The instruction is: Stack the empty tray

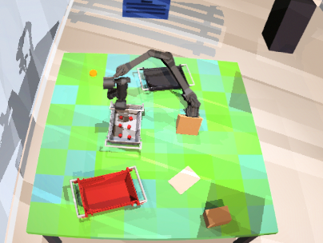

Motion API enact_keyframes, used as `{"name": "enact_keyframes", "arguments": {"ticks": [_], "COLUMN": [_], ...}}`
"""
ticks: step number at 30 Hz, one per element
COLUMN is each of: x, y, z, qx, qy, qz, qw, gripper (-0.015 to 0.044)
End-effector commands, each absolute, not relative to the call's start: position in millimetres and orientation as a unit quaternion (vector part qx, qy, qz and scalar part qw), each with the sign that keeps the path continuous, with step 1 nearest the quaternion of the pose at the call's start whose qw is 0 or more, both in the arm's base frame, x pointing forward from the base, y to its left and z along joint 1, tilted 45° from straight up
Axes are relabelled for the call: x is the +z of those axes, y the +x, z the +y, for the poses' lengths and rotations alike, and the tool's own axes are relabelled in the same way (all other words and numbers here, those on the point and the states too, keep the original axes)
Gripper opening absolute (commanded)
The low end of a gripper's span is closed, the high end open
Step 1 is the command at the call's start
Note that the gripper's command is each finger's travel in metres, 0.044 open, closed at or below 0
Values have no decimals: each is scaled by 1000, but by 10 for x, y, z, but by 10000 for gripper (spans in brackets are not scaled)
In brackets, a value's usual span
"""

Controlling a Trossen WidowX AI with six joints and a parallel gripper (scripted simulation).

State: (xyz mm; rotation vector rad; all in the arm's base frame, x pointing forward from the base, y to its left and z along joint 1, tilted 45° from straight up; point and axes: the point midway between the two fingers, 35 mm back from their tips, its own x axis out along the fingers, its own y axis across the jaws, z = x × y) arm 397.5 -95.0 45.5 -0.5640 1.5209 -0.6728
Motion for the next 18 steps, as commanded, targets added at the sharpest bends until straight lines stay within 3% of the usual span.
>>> {"name": "enact_keyframes", "arguments": {"ticks": [1, 7, 14, 15, 18], "x": [450, 497, 1021, 816, 489], "y": [3976, 3990, 4038, 4030, 4086], "z": [-951, -901, -371, -580, -295], "qx": [-294, -294, -293, -296, -287], "qy": [-248, -248, -246, -246, -255], "qz": [667, 667, 667, 670, 671], "qw": [638, 638, 639, 634, 634], "gripper": [89, 89, 89, 89, 89]}}
